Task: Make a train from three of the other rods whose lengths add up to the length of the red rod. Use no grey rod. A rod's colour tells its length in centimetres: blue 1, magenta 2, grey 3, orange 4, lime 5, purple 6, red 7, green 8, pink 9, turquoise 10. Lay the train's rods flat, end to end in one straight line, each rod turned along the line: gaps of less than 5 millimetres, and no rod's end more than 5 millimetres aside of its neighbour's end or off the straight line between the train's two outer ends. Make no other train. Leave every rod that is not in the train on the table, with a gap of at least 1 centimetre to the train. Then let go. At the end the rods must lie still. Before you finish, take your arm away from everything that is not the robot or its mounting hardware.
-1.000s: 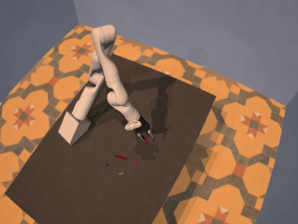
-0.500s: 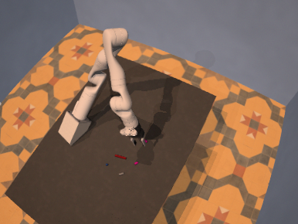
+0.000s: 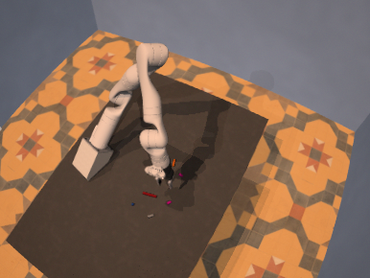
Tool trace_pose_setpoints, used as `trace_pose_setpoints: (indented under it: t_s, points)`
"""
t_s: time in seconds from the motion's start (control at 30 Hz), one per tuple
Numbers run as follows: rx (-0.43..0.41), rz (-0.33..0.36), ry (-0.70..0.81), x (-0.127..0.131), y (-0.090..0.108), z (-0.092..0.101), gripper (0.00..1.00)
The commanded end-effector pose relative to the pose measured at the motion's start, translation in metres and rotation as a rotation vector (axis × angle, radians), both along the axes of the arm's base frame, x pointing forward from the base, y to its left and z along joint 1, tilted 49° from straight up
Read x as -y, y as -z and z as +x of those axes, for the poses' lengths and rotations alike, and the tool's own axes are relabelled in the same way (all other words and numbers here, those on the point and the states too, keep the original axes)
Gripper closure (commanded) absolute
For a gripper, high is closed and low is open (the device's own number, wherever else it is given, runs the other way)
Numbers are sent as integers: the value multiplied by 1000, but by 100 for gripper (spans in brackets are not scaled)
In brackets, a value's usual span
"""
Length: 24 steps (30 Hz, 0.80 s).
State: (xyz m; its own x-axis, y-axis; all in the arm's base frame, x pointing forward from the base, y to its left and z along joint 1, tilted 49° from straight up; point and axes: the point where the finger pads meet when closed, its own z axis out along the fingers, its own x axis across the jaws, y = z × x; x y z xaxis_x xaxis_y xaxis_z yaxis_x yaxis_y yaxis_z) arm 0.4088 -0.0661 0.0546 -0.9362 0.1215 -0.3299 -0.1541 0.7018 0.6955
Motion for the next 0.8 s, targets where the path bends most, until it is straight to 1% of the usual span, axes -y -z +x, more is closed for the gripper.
trace_pose_setpoints:
  t_s: [0.0,0.2,0.37,0.77]
  points:
    - [-16,6,-13,-5,4,2,0]
    - [-87,19,-9,-2,18,-3,0]
    - [-130,26,-7,0,26,-6,0]
    - [-172,31,-5,2,34,-9,0]
